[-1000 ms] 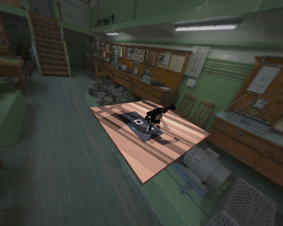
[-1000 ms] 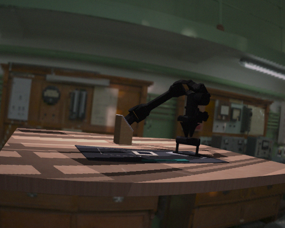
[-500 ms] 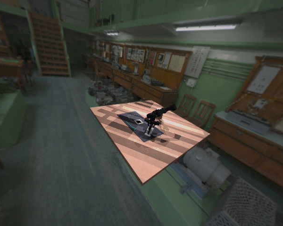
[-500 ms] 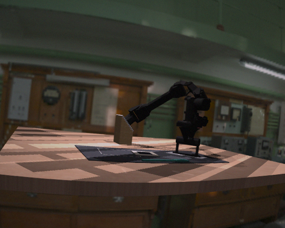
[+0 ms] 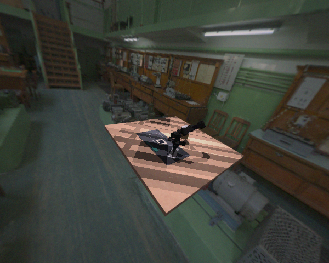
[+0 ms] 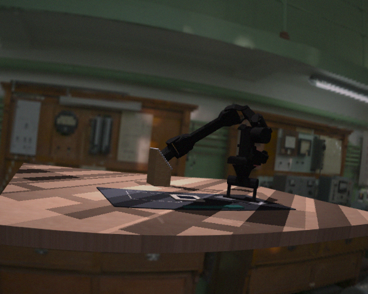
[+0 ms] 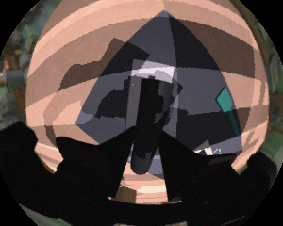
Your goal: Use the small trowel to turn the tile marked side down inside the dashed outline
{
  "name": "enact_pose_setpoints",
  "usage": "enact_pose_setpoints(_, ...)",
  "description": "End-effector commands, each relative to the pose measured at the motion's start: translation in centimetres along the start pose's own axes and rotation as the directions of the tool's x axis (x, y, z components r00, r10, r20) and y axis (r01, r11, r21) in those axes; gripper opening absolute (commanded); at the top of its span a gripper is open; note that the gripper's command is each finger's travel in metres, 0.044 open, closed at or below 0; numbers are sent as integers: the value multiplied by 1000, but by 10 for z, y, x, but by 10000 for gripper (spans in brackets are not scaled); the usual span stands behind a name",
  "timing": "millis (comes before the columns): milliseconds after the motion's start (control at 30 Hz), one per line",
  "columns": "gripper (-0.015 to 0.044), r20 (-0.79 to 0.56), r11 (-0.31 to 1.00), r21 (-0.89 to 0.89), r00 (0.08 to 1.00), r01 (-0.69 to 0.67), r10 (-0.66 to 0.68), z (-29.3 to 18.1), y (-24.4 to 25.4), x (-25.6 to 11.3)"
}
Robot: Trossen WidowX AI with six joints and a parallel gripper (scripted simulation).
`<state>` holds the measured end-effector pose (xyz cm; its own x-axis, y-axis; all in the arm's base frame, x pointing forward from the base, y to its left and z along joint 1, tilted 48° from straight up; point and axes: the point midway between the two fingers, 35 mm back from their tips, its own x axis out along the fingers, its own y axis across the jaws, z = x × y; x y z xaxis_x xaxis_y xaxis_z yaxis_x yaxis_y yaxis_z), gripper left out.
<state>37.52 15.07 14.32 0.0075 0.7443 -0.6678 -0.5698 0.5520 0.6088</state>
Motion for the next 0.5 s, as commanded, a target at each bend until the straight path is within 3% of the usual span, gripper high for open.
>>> enact_pose_setpoints(0,130,0,1000,2,1000,0,0,0,0,0)
enact_pose_setpoints(467,130,0,999,-43,1000,0,0,0,0,0)
